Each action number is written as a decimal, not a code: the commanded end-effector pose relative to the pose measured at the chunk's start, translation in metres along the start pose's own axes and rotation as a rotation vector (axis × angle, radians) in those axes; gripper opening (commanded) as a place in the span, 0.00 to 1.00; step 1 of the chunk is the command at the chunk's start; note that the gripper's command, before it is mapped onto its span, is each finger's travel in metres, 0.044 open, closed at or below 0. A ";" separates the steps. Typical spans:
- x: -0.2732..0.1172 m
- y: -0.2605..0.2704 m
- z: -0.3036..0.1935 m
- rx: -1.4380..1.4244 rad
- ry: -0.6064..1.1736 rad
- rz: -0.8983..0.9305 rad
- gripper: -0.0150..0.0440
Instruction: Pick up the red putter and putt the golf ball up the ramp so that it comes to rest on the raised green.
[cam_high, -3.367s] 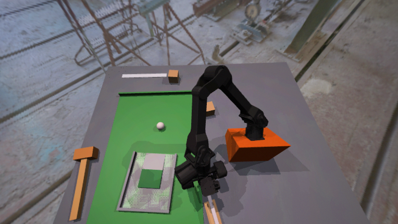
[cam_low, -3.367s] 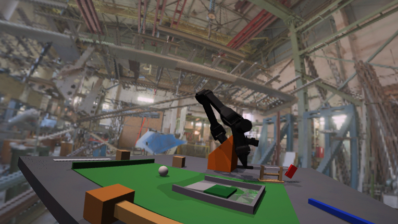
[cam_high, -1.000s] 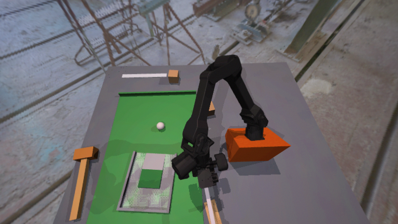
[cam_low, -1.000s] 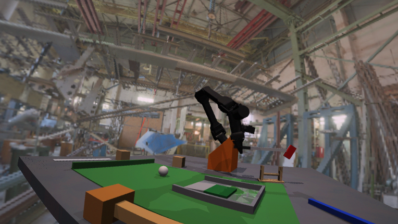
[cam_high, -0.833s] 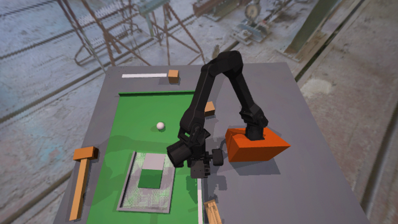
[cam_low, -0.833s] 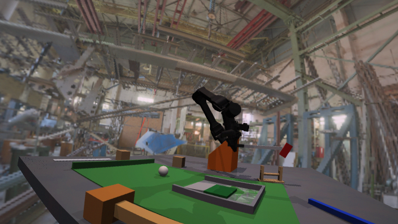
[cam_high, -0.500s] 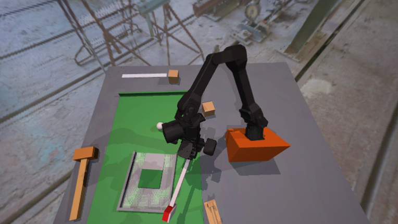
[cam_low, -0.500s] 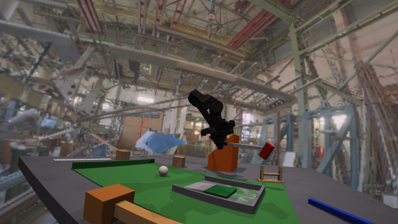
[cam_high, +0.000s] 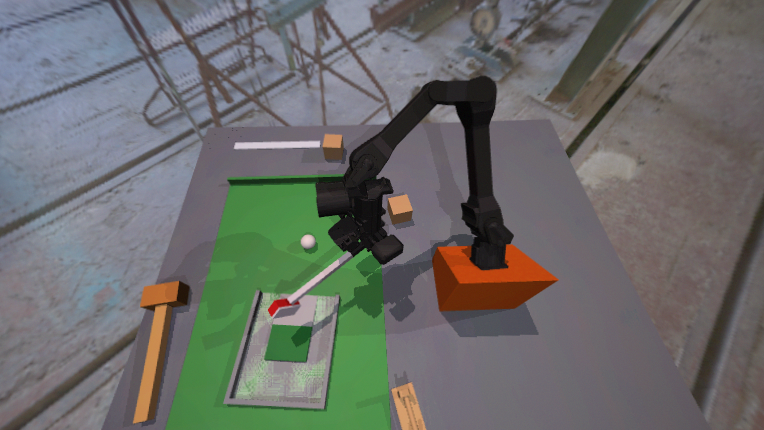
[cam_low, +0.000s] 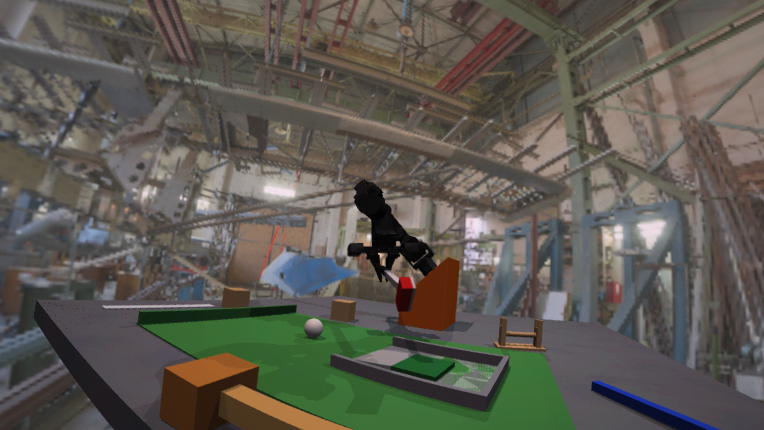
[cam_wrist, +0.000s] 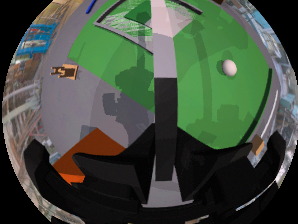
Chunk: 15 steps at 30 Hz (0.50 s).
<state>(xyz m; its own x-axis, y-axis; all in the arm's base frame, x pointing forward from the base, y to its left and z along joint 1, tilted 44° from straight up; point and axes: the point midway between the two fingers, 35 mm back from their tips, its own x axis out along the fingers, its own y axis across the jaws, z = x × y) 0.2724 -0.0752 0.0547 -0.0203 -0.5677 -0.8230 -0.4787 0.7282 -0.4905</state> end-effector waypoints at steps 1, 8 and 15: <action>-0.005 -0.016 -0.017 0.125 0.008 -0.024 0.25; -0.014 -0.046 -0.056 0.390 0.035 -0.076 0.25; -0.024 -0.069 -0.101 0.655 0.063 -0.138 0.25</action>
<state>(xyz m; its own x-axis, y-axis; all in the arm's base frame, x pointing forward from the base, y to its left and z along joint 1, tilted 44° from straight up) 0.2274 -0.1423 0.1261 -0.0515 -0.6623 -0.7475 0.0654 0.7446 -0.6643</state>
